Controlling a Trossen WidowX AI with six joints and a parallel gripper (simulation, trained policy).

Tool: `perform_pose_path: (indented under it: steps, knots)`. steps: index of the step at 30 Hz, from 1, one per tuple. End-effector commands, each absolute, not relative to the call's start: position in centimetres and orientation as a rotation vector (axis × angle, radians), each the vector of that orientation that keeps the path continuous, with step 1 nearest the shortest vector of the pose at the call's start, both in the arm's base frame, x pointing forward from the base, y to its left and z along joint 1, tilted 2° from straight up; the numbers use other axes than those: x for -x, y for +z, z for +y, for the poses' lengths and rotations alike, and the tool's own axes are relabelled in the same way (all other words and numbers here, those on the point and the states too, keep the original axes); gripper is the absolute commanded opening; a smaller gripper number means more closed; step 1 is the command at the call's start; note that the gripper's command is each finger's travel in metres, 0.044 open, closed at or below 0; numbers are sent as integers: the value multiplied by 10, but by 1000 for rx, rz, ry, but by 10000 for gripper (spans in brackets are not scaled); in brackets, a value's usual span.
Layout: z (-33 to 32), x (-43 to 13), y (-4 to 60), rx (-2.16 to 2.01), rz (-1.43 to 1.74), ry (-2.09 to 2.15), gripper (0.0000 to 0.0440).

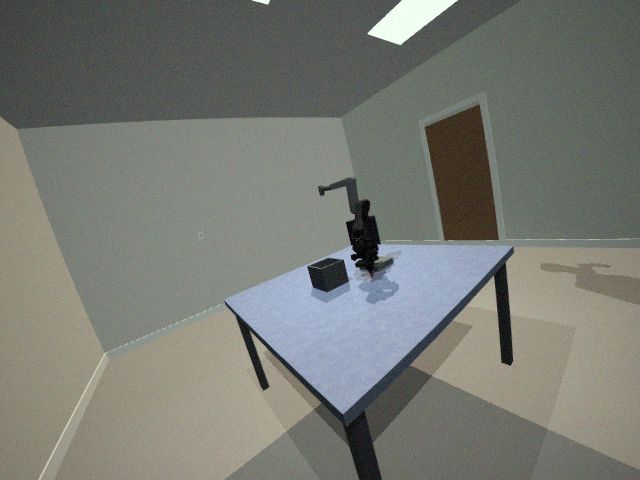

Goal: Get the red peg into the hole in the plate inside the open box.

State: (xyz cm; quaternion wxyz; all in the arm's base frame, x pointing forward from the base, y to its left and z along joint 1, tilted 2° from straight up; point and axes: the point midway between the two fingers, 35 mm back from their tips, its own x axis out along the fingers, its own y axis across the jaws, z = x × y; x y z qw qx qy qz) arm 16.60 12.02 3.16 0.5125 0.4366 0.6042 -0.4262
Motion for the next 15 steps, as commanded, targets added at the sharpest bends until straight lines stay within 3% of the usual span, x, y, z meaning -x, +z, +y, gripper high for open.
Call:
perform_pose_path:
  steps: [1, 3, 15]
  knots:
    - [122, -170, 30, -1033, 1460, -1005, 41]
    - [125, -172, 33, -1042, 1463, -986, 9]
    - [138, -191, 72, -1177, 1445, -856, 0]
